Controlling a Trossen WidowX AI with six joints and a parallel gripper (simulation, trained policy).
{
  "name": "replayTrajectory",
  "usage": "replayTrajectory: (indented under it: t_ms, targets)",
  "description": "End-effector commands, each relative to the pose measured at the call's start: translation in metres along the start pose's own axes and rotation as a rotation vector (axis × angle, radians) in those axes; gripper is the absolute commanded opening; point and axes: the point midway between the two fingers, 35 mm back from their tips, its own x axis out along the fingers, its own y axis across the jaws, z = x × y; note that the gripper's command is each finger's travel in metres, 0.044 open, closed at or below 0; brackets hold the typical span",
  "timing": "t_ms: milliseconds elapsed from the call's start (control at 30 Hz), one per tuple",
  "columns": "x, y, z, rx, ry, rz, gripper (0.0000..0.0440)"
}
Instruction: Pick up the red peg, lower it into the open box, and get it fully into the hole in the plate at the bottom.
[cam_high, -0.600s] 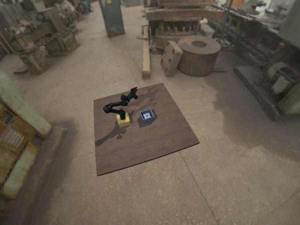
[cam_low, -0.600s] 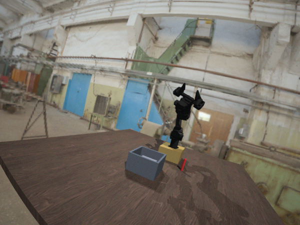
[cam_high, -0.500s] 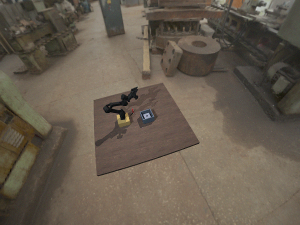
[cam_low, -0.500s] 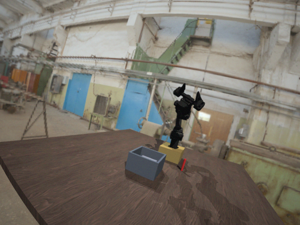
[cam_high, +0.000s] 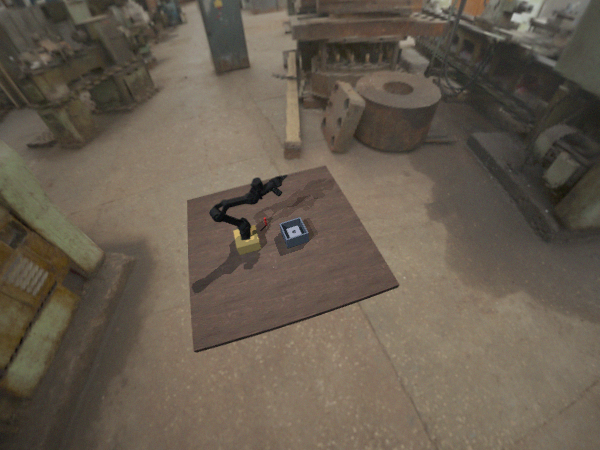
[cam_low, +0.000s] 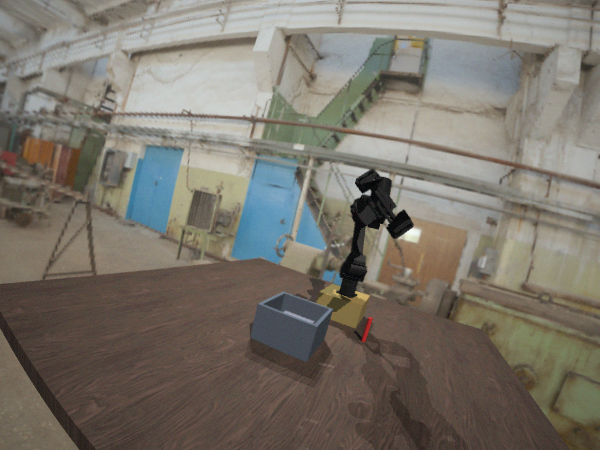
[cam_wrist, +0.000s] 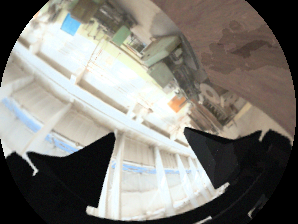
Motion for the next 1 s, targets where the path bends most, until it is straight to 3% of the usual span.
replayTrajectory:
  t_ms: [0, 467, 967]
  targets:
    - [0.007, -0.007, 0.003, -0.052, -0.055, -0.075, 0.0440]
    - [0.009, -0.034, 0.032, -0.236, -0.287, -0.387, 0.0440]
    - [-0.006, -0.050, 0.061, -0.354, -0.437, -0.638, 0.0440]
